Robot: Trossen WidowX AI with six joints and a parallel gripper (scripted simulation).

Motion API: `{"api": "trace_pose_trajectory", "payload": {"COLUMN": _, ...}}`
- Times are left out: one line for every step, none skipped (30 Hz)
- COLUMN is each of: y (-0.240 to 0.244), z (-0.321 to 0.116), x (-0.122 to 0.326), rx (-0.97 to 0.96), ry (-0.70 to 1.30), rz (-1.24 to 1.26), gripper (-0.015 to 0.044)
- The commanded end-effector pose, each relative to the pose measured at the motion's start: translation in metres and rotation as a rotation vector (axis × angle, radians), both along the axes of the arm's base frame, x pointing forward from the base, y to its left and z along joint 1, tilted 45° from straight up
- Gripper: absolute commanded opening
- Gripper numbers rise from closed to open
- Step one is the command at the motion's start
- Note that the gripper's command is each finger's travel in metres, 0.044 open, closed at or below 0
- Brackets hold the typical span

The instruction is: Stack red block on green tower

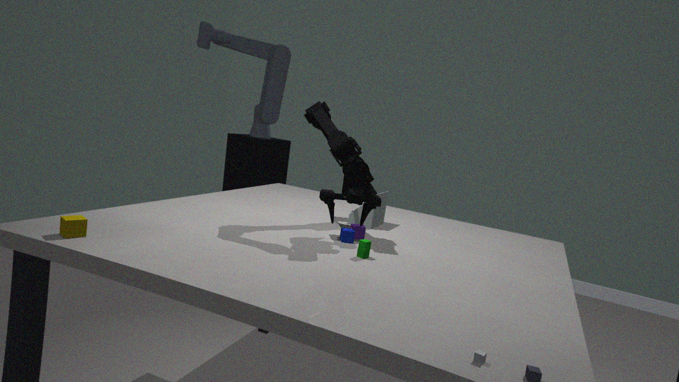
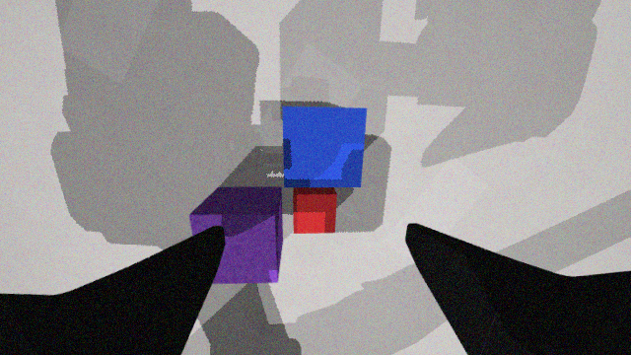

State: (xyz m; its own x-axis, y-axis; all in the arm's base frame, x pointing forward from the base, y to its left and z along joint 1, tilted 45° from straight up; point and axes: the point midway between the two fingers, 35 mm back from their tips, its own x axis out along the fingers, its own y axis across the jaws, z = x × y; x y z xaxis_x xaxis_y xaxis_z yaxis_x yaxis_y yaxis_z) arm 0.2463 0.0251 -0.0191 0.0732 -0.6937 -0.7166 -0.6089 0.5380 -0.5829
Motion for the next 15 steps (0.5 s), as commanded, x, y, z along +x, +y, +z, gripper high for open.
{"api": "trace_pose_trajectory", "payload": {"y": -0.002, "z": -0.004, "x": 0.0, "rx": -0.005, "ry": 0.001, "rz": 0.009, "gripper": 0.044}}
{"api": "trace_pose_trajectory", "payload": {"y": -0.003, "z": -0.004, "x": 0.0, "rx": -0.005, "ry": 0.001, "rz": 0.009, "gripper": 0.044}}
{"api": "trace_pose_trajectory", "payload": {"y": -0.004, "z": -0.005, "x": 0.001, "rx": -0.005, "ry": 0.001, "rz": 0.009, "gripper": 0.044}}
{"api": "trace_pose_trajectory", "payload": {"y": -0.004, "z": -0.006, "x": 0.001, "rx": -0.005, "ry": 0.001, "rz": 0.009, "gripper": 0.044}}
{"api": "trace_pose_trajectory", "payload": {"y": -0.005, "z": -0.007, "x": 0.001, "rx": -0.005, "ry": 0.001, "rz": 0.009, "gripper": 0.044}}
{"api": "trace_pose_trajectory", "payload": {"y": -0.007, "z": -0.008, "x": 0.001, "rx": -0.005, "ry": 0.001, "rz": 0.009, "gripper": 0.044}}
{"api": "trace_pose_trajectory", "payload": {"y": -0.008, "z": -0.01, "x": 0.001, "rx": -0.005, "ry": 0.001, "rz": 0.009, "gripper": 0.044}}
{"api": "trace_pose_trajectory", "payload": {"y": -0.009, "z": -0.011, "x": 0.001, "rx": -0.005, "ry": 0.001, "rz": 0.009, "gripper": 0.044}}
{"api": "trace_pose_trajectory", "payload": {"y": -0.01, "z": -0.012, "x": 0.002, "rx": -0.005, "ry": 0.001, "rz": 0.009, "gripper": 0.044}}
{"api": "trace_pose_trajectory", "payload": {"y": -0.011, "z": -0.013, "x": 0.002, "rx": -0.005, "ry": 0.001, "rz": 0.009, "gripper": 0.044}}
{"api": "trace_pose_trajectory", "payload": {"y": -0.012, "z": -0.014, "x": 0.002, "rx": -0.005, "ry": 0.001, "rz": 0.009, "gripper": 0.044}}
{"api": "trace_pose_trajectory", "payload": {"y": -0.013, "z": -0.016, "x": 0.002, "rx": -0.005, "ry": 0.001, "rz": 0.009, "gripper": 0.044}}
{"api": "trace_pose_trajectory", "payload": {"y": -0.015, "z": -0.017, "x": 0.002, "rx": -0.005, "ry": 0.001, "rz": 0.009, "gripper": 0.044}}
{"api": "trace_pose_trajectory", "payload": {"y": -0.016, "z": -0.018, "x": 0.002, "rx": -0.005, "ry": 0.001, "rz": 0.009, "gripper": 0.044}}
{"api": "trace_pose_trajectory", "payload": {"y": -0.017, "z": -0.019, "x": 0.002, "rx": -0.005, "ry": 0.001, "rz": 0.009, "gripper": 0.044}}
